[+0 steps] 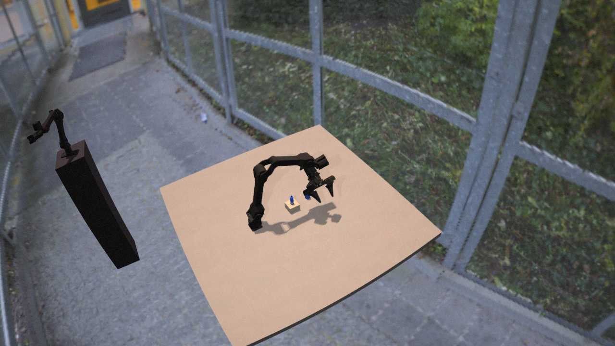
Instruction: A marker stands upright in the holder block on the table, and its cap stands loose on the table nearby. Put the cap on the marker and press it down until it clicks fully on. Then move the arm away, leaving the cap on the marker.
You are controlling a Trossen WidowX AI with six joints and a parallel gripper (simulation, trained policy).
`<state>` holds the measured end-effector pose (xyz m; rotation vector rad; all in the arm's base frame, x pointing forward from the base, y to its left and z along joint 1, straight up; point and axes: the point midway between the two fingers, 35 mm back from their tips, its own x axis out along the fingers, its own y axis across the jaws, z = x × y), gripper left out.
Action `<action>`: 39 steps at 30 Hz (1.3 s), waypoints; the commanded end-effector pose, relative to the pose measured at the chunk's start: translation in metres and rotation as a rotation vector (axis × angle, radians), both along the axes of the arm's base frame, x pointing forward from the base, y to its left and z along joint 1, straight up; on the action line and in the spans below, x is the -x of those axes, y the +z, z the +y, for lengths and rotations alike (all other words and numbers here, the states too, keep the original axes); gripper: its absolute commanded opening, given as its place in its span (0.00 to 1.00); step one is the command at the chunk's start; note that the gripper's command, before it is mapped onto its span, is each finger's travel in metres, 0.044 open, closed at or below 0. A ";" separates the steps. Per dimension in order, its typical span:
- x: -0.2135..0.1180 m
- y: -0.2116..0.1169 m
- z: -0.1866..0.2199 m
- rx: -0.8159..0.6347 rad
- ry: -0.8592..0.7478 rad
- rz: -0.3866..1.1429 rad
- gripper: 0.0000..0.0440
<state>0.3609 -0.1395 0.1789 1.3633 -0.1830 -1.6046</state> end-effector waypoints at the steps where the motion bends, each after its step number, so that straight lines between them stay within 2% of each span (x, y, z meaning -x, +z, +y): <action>1: 0.000 -0.001 0.001 -0.006 0.000 0.001 0.85; 6: -0.001 -0.007 0.009 -0.043 -0.006 0.004 0.56; 8: -0.001 -0.010 0.013 -0.062 -0.009 0.004 0.49; 39: -0.009 -0.042 0.081 -0.361 -0.001 0.064 0.57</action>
